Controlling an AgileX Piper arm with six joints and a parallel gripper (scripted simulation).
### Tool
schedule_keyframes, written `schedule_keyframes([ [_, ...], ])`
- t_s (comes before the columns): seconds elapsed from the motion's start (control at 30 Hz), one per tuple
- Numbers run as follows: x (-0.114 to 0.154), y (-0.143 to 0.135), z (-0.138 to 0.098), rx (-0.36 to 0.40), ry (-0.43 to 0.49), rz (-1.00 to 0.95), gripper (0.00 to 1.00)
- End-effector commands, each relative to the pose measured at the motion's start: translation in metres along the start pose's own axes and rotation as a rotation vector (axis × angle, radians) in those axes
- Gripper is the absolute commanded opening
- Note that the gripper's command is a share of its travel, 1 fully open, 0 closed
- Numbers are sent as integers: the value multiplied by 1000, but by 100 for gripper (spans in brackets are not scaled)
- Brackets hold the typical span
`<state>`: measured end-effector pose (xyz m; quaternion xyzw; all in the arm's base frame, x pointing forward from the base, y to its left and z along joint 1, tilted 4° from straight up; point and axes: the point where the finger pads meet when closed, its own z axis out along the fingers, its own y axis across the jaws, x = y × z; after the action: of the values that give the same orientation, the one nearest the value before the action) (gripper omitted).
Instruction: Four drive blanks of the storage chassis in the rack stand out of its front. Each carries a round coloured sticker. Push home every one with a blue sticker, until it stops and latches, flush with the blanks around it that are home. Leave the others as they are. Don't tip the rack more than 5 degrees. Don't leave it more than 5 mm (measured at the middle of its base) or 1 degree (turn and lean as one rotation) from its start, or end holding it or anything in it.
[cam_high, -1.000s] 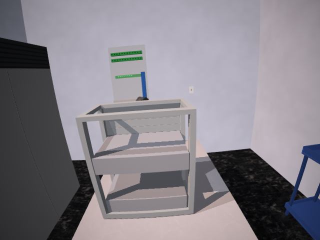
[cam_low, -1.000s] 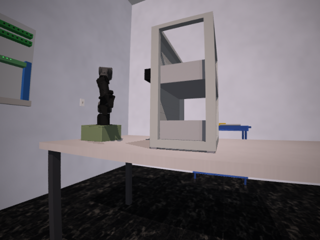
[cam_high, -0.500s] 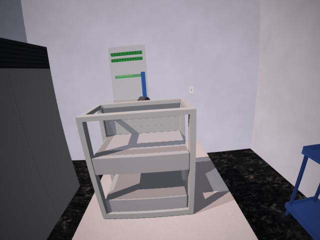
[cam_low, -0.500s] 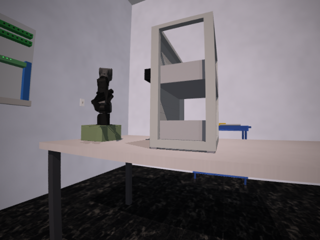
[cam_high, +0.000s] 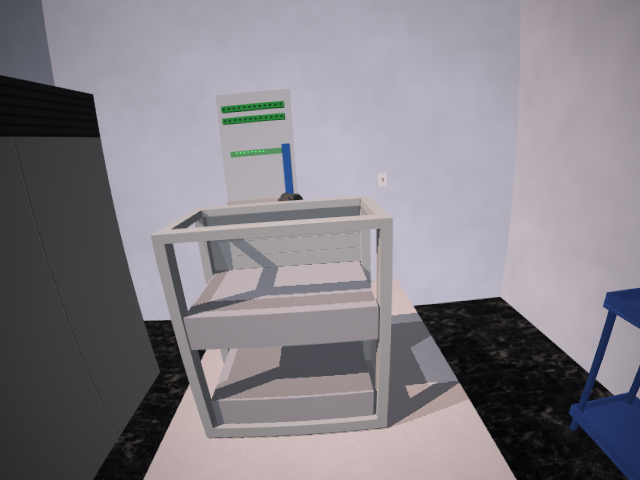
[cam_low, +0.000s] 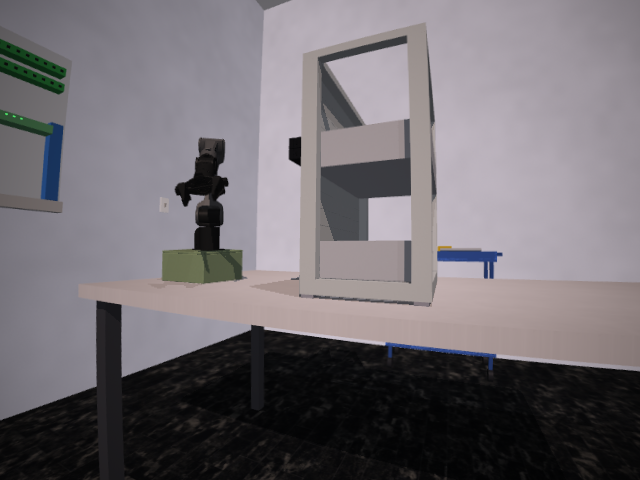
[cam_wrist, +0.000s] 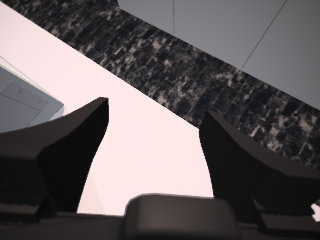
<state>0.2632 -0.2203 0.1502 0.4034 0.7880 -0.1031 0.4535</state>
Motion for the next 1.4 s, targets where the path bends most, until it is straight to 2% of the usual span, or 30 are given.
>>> schedule_keyframes([
  [0.0, -6, 1, -3, -8, -37, -68, 100],
  [0.17, -19, 7, -9, -30, -120, -241, 100],
  [0.3, -23, 11, -12, -39, -153, -310, 100],
  [0.73, -45, 41, -35, -97, -366, -740, 100],
  [0.8, -45, 41, -35, -97, -366, -740, 100],
  [1.3, -47, 85, -68, -165, -606, -1171, 100],
  [1.37, -47, 85, -68, -165, -606, -1171, 100],
])
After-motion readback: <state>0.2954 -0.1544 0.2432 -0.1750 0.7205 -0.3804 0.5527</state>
